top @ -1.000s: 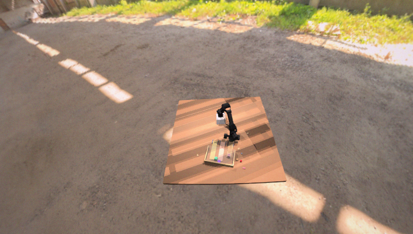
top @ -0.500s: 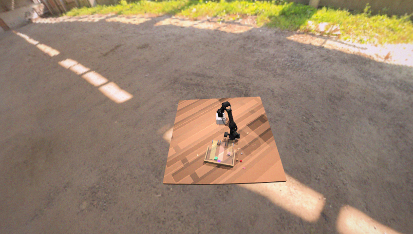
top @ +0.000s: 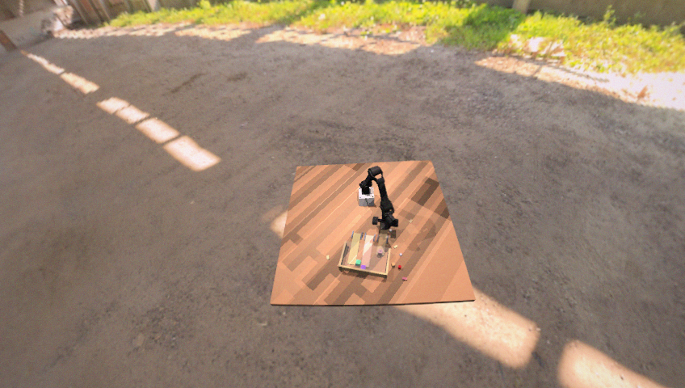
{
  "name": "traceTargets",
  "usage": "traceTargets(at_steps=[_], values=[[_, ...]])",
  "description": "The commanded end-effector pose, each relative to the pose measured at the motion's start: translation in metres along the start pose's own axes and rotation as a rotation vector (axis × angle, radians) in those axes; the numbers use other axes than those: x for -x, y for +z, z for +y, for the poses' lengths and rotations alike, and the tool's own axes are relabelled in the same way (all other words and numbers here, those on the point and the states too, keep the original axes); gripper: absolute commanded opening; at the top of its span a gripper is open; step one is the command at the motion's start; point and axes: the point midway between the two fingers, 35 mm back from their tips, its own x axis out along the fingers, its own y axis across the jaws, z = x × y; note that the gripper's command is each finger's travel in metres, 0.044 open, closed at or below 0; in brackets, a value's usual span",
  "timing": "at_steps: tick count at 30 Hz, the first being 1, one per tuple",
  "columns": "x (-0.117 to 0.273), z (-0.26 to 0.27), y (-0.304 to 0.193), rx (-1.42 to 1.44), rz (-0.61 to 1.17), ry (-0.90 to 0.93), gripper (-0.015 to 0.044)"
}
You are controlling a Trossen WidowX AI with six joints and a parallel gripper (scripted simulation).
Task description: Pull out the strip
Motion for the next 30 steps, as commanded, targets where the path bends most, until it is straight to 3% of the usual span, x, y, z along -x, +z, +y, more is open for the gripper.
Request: traceTargets(at_steps=[1,30], values=[[-0.005,-0.002,-0.014,0.002,0.026,-0.007,0.0],[-0.004,0.0,-0.059,0.003,0.03,-0.006,0.0]])
